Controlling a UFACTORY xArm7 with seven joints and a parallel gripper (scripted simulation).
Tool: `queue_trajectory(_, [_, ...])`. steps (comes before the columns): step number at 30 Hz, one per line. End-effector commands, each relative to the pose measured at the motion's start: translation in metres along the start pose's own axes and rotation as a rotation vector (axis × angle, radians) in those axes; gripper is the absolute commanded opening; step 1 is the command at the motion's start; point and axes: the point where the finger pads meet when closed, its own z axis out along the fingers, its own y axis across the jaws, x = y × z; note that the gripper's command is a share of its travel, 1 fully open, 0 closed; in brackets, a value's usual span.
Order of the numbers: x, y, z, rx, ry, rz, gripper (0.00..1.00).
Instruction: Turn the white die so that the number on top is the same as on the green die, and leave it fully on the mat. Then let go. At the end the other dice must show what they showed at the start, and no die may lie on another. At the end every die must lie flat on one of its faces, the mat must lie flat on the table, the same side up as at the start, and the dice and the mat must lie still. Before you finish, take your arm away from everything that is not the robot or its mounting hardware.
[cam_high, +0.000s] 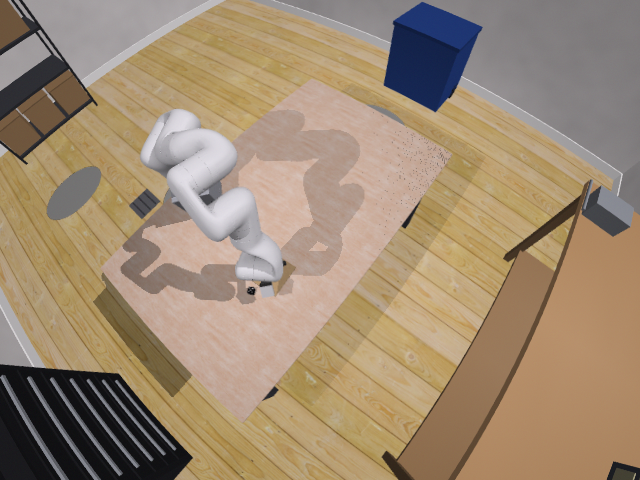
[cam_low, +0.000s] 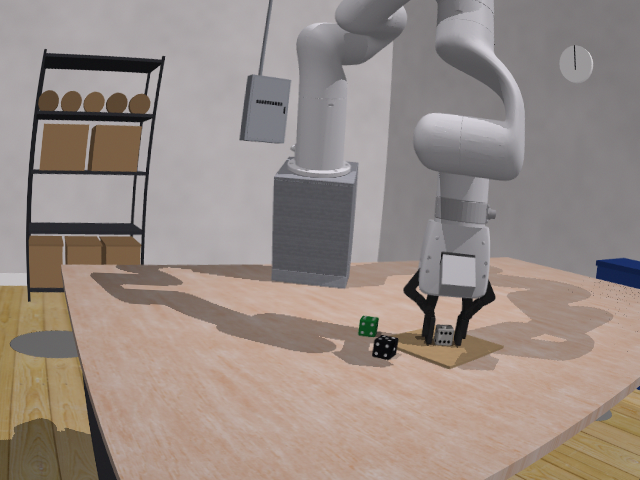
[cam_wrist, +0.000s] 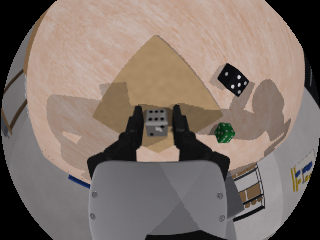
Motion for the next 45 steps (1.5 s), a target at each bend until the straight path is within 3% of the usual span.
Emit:
queue_trajectory(1, [0.0010, -0.0008, -0.0008, 0.002, 0.002, 0.000, 0.42])
queue_trajectory(20, [0.0010, -0.0008, -0.0008, 0.002, 0.002, 0.000, 0.42])
queue_trajectory(21, [0.0010, -0.0008, -0.0008, 0.002, 0.002, 0.000, 0.21])
queue_trajectory(45, [0.0010, -0.0008, -0.0008, 0.002, 0.002, 0.000, 0.21])
